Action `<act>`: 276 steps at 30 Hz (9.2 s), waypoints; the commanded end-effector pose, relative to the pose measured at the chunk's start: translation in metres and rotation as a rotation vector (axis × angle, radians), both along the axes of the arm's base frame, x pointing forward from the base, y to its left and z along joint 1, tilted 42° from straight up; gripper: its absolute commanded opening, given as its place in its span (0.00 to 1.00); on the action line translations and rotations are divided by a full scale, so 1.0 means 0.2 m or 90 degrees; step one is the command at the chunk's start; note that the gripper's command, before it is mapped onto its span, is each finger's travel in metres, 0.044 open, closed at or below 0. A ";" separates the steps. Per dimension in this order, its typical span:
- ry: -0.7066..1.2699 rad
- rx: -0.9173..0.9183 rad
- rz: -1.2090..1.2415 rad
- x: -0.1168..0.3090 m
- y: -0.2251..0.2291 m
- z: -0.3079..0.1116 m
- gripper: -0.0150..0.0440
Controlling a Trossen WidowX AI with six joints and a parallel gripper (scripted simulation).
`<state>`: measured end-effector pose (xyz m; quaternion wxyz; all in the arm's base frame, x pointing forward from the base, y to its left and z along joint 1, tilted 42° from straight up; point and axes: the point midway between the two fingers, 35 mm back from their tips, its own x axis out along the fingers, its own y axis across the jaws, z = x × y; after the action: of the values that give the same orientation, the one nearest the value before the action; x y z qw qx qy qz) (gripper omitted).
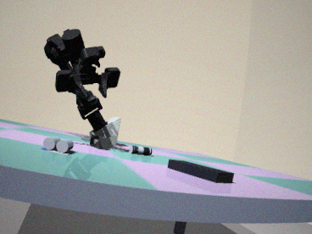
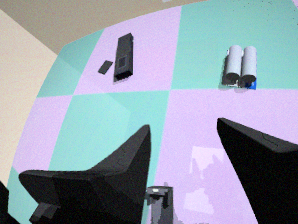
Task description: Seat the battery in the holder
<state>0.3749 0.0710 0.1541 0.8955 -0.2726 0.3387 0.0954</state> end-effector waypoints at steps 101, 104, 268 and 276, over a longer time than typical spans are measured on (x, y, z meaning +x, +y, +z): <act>0.493 -0.527 0.048 -0.40 0.17 -0.59 0.40; 0.459 -0.477 -0.045 -0.40 0.12 -0.53 0.40; 0.119 -0.201 -0.126 -0.50 -0.26 -0.60 0.40; 0.119 -0.201 -0.126 -0.50 -0.26 -0.60 0.40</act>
<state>0.2778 0.0215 0.0370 0.8148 -0.3649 0.4501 -0.0210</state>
